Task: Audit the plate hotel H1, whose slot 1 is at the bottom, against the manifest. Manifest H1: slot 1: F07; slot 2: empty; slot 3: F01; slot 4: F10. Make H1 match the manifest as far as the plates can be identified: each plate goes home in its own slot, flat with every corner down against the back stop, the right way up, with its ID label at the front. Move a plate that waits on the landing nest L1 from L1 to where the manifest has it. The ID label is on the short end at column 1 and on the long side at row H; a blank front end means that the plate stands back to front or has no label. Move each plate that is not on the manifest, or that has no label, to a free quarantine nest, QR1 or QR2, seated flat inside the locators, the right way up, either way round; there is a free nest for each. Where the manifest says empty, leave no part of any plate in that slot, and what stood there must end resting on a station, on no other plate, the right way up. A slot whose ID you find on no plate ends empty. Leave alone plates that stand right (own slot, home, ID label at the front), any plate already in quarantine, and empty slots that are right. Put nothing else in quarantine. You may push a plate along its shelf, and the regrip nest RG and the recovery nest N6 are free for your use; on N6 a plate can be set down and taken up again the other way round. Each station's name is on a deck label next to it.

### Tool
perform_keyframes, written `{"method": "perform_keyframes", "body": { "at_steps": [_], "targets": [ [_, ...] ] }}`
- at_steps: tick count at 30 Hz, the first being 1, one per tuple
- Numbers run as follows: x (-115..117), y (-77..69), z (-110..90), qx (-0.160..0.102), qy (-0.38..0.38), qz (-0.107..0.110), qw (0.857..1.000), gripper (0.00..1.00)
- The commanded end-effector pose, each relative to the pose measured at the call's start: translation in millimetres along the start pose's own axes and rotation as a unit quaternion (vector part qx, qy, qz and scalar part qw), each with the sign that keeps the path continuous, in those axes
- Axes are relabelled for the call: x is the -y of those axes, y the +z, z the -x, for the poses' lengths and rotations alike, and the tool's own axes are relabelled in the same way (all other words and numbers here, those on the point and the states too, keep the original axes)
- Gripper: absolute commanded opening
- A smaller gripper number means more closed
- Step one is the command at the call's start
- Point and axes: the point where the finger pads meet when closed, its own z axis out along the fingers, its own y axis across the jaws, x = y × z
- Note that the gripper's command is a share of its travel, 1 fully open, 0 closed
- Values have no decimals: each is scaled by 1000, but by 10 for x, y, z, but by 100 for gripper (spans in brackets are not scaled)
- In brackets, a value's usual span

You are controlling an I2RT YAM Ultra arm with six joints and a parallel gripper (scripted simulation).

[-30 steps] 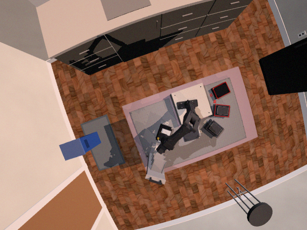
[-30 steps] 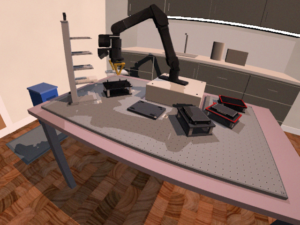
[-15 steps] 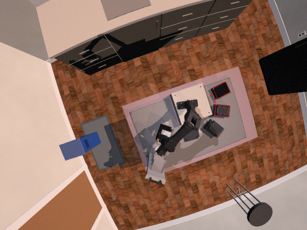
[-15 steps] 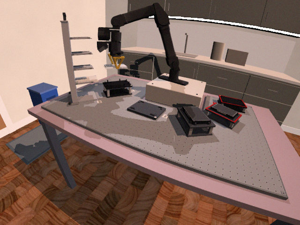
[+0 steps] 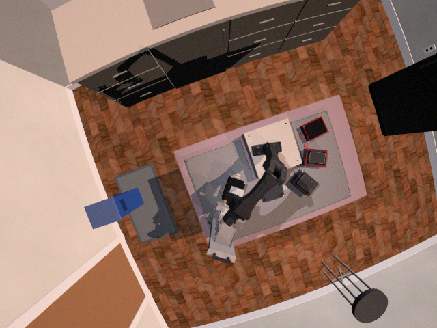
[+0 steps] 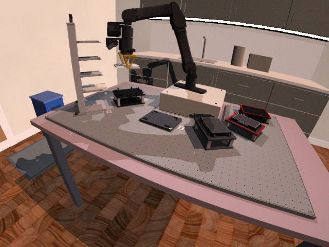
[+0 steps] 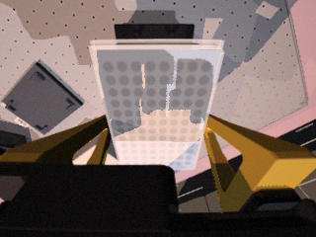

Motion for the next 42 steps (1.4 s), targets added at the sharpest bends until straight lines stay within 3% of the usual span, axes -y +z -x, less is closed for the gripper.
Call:
{"method": "perform_keyframes", "body": {
  "at_steps": [1,14,19,42],
  "targets": [
    [-18,-67,-60,-8,0,3,1000,86],
    [-16,-401,-55,-8,0,3,1000,86],
    [-16,-401,-55,-8,0,3,1000,86],
    [-717,-406,-20,-7,-174,6,985,86]
  ]
}}
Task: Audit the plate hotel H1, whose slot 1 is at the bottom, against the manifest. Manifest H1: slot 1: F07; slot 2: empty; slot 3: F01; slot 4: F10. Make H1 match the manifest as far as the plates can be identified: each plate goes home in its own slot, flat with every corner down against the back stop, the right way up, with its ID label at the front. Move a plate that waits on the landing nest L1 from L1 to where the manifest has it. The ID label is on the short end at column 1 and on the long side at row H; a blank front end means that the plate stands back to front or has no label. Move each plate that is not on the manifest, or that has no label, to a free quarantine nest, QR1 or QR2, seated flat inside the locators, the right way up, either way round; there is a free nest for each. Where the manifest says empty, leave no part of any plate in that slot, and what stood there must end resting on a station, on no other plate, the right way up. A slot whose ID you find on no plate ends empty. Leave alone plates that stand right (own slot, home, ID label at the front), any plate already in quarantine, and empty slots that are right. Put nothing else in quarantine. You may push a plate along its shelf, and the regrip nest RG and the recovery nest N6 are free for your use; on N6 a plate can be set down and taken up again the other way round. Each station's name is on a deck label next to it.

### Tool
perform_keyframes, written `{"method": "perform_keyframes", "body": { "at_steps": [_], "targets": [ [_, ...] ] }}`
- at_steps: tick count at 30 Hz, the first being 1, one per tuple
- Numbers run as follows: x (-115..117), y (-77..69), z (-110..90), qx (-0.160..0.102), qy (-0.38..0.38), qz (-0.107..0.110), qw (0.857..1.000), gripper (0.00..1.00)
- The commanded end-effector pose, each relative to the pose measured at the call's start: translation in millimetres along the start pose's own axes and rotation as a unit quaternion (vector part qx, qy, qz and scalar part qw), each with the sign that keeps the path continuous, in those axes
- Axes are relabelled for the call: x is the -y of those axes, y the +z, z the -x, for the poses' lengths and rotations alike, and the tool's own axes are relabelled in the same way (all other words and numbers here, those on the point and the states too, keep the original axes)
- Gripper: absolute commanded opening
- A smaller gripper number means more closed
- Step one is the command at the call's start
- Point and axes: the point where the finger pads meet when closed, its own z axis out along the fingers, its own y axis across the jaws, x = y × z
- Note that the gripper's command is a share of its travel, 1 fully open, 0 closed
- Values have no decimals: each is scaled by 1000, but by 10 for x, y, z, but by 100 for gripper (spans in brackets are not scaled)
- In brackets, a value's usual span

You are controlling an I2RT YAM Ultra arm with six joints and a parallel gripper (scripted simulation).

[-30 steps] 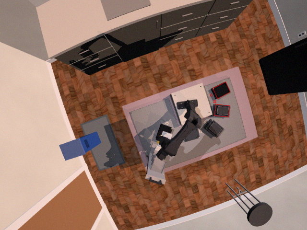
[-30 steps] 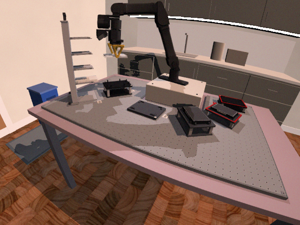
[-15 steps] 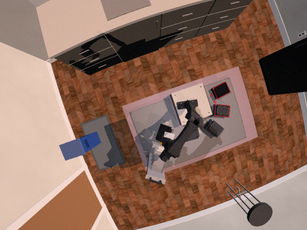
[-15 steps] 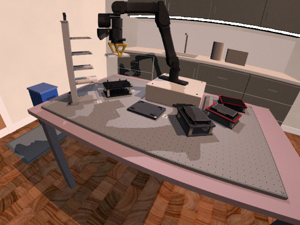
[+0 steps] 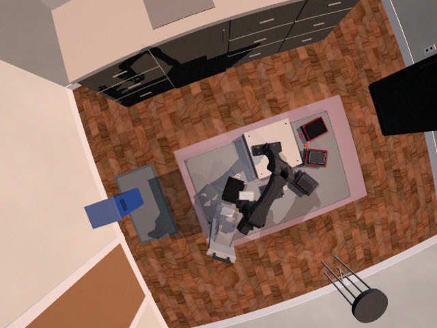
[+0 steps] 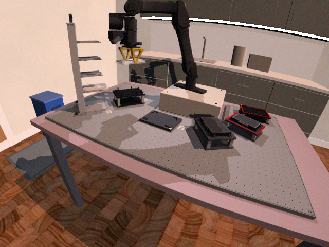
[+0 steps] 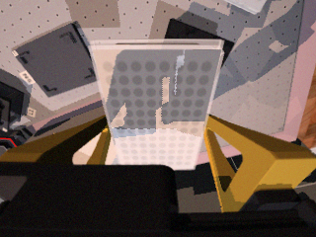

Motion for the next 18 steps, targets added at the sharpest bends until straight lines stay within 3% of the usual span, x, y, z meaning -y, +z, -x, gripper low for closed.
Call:
{"method": "perform_keyframes", "body": {
  "at_steps": [1,12,18],
  "targets": [
    [-94,-53,51,9,-34,-4,999,86],
    [-139,-53,67,9,-109,-5,994,86],
    [-338,-52,93,9,-159,-5,987,86]
  ]
}}
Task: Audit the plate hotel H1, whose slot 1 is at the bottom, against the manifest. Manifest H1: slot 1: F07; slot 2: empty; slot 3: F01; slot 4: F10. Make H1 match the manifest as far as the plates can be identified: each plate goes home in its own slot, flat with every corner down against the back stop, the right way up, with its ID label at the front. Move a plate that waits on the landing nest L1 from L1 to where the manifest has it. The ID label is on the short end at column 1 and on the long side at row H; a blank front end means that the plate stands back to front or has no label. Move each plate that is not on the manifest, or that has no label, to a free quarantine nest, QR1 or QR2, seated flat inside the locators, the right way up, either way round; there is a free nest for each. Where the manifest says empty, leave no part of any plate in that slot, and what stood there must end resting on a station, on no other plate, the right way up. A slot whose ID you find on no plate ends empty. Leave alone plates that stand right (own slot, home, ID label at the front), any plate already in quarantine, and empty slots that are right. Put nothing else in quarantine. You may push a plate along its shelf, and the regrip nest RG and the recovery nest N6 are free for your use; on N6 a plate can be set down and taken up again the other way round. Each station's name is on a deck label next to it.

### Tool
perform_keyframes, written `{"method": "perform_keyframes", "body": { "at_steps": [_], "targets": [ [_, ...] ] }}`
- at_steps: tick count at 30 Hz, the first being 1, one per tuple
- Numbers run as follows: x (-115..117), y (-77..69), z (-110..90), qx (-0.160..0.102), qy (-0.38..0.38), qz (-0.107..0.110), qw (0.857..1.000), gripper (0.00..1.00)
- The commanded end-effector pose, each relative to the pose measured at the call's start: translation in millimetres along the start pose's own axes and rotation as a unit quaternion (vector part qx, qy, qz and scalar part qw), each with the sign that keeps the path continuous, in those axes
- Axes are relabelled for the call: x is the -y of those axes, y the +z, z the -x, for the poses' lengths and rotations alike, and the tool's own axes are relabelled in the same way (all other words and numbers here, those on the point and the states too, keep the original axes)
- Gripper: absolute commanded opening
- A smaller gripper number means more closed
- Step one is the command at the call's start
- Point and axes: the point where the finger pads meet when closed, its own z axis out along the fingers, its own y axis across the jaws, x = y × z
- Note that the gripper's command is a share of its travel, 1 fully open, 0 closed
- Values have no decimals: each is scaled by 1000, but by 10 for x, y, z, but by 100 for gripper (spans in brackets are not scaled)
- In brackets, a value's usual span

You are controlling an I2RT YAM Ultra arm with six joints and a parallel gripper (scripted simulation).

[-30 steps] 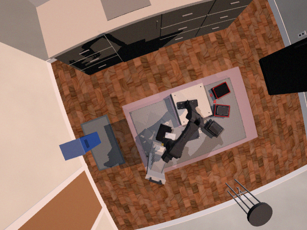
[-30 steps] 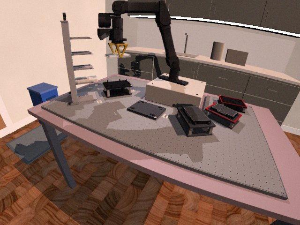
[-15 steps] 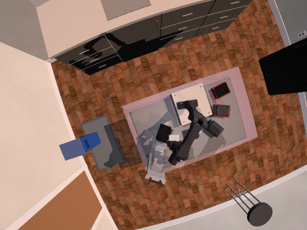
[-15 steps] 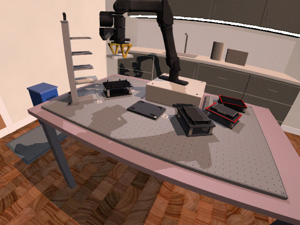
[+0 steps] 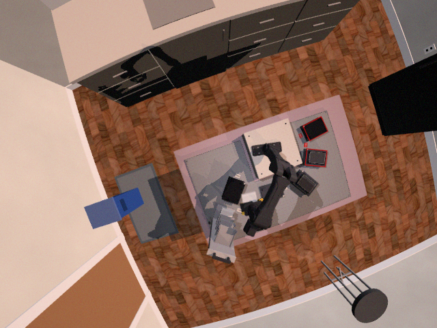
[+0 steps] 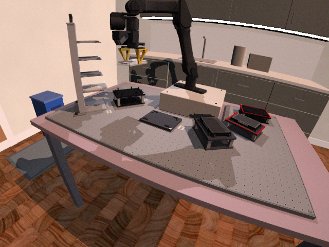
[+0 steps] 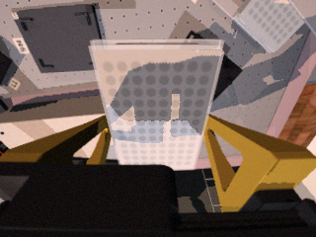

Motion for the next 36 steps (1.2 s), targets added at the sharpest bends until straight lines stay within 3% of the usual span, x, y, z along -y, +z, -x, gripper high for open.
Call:
{"method": "perform_keyframes", "body": {
  "at_steps": [1,19,31,36],
  "targets": [
    [-91,-65,63,10,-39,-7,999,86],
    [-577,-62,260,10,-171,-8,985,86],
    [-577,-62,260,9,-253,-9,967,86],
    [-742,-61,287,9,-293,-9,956,86]
  ]
}}
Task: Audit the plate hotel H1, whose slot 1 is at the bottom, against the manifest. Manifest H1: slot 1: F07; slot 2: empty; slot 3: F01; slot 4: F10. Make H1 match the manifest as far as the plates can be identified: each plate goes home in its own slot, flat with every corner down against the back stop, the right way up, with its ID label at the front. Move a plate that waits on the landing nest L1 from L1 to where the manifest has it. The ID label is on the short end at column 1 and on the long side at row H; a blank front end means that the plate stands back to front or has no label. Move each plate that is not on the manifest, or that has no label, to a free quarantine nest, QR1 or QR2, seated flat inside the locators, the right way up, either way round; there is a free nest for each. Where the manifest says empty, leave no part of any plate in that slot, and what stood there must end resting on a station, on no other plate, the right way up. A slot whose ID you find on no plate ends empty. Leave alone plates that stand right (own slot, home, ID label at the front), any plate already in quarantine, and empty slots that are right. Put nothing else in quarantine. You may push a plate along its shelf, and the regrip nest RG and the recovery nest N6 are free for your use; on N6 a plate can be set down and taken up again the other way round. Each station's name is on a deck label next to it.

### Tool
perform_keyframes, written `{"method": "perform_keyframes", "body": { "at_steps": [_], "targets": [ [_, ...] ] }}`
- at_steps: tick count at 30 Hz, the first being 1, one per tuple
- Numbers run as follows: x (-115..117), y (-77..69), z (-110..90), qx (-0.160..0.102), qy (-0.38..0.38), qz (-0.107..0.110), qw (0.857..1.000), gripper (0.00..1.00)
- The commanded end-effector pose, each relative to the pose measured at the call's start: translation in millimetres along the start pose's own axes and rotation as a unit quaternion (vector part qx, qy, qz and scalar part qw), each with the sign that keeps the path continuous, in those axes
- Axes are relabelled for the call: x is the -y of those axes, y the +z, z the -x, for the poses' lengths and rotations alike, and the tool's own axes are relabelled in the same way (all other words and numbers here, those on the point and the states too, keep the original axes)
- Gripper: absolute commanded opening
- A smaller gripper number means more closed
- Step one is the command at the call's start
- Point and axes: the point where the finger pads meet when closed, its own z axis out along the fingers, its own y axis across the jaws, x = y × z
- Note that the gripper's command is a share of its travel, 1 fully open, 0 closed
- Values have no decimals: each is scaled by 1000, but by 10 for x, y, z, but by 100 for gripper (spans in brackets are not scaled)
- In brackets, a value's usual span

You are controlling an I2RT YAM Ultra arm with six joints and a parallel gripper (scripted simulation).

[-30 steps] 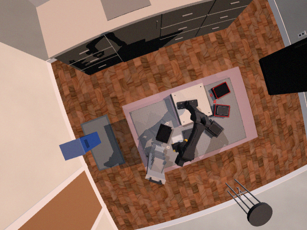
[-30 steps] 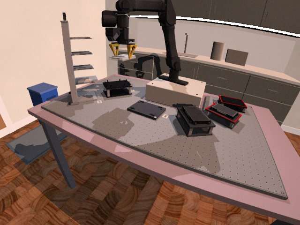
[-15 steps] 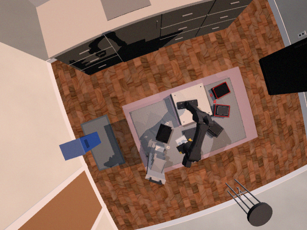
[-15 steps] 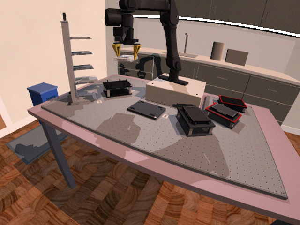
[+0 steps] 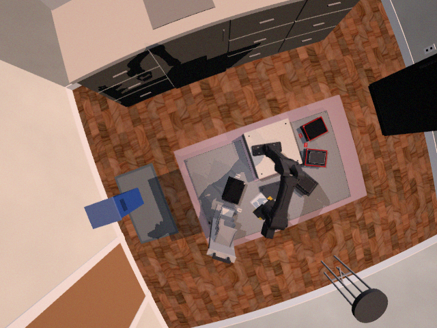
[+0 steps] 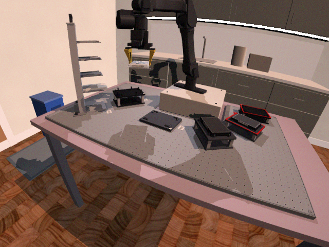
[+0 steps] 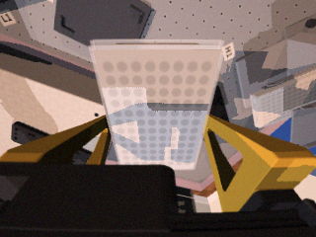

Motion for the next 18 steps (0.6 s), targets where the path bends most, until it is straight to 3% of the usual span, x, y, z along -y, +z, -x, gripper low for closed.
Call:
{"method": "perform_keyframes", "body": {
  "at_steps": [1,18],
  "targets": [
    [-71,-57,87,6,-41,-9,999,86],
    [-457,-56,408,6,-165,-9,986,86]
  ]
}}
